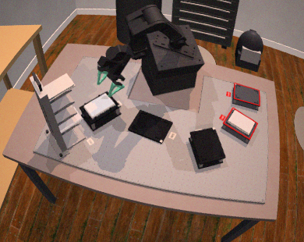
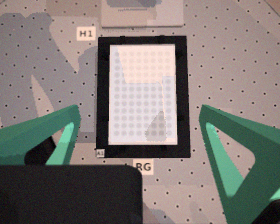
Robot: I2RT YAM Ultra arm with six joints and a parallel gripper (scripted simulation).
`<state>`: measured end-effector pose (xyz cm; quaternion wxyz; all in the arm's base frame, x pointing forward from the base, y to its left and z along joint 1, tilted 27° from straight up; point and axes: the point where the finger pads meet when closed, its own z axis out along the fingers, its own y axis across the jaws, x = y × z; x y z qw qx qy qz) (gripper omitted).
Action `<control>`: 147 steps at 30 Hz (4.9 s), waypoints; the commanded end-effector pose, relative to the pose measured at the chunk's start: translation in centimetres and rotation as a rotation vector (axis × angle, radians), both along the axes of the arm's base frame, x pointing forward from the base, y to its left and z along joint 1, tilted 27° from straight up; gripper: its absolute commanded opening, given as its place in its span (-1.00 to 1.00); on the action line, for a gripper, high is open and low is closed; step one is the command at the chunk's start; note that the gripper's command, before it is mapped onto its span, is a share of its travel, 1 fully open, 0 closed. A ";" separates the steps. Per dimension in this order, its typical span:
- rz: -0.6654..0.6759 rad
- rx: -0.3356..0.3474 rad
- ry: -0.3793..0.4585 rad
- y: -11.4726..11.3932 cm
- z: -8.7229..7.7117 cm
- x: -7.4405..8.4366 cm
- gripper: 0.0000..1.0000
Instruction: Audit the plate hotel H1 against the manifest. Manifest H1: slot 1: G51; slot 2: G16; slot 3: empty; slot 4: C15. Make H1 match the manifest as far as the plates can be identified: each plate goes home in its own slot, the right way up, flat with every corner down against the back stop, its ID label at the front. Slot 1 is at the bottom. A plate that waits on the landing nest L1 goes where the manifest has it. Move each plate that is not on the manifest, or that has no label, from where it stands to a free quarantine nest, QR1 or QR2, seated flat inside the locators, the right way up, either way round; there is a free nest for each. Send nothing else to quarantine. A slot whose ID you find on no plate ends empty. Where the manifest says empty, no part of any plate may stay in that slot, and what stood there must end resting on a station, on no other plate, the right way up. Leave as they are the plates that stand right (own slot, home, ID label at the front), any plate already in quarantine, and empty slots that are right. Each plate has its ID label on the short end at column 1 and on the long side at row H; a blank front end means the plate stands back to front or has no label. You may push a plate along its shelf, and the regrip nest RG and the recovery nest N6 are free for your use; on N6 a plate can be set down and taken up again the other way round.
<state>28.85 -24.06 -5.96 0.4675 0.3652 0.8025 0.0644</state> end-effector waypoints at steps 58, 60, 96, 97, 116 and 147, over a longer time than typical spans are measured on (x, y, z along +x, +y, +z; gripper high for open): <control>-0.026 -0.057 -0.037 -1.0 0.1 0.8 1.00; -0.026 -0.057 -0.037 -1.0 0.1 0.8 1.00; -0.026 -0.057 -0.037 -0.1 -3.3 2.3 1.00; -0.026 -0.057 -0.037 -0.1 -3.3 2.3 1.00; -0.026 -0.056 -0.037 1.0 -4.1 1.4 1.00; -0.026 -0.055 -0.037 2.3 -6.4 1.5 1.00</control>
